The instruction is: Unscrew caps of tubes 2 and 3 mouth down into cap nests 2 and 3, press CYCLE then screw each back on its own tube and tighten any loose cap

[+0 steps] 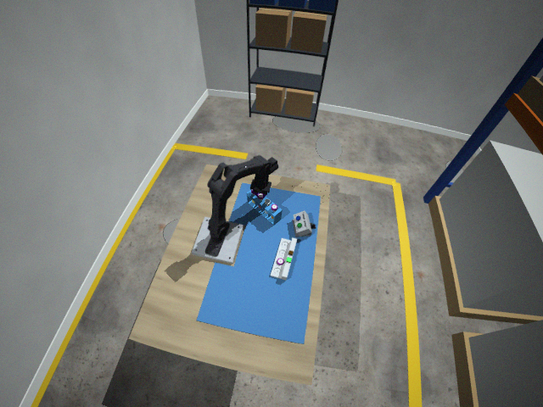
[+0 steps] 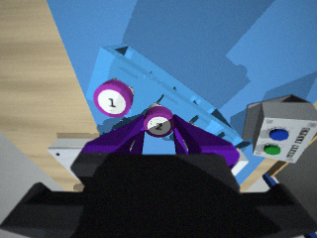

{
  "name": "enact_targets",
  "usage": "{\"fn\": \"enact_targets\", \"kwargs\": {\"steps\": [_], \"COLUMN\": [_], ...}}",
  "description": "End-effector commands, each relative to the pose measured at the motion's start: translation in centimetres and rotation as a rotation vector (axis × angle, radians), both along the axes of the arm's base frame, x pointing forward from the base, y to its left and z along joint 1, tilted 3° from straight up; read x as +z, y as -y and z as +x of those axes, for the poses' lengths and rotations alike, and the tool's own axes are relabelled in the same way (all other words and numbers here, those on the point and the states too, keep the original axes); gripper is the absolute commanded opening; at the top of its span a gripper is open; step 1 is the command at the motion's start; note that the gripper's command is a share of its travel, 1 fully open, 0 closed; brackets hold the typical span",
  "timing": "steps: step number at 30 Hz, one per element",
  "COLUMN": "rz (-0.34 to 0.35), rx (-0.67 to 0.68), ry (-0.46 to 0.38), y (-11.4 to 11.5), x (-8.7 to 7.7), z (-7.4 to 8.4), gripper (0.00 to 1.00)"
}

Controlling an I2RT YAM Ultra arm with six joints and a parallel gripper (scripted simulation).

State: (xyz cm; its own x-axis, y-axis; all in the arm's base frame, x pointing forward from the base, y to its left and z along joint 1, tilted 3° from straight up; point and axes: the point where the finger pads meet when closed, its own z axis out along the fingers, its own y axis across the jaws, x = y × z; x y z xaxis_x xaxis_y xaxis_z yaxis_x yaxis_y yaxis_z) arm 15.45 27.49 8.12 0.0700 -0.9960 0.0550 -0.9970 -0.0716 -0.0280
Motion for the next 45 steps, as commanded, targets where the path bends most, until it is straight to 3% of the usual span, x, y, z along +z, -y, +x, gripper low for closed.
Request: {"fn": "enact_targets", "kwargs": {"steps": [1,13,15,27,35,36,45], "rz": [0.02,0.041,0.041,0.061,0.061,0.061,0.061], "rx": [-0.199,-0.798,-0.798,-1.397,-1.407,-1.407,-1.407], "ry": [0.017,0.044,0.044,0.071,0.072,0.072,0.072], "y": [-0.12,-0.12,-0.12,-0.11,-0.12,-0.12,-0.12], "x": [0.41,0.37,0.37,0.32,0.32,0.32,0.32], "z": [0.11,0.1,0.1,0.11,0.11,0.11,0.11], "gripper": [0.0,0.0,0.0,0.0,0.0,0.49,0.49]}}
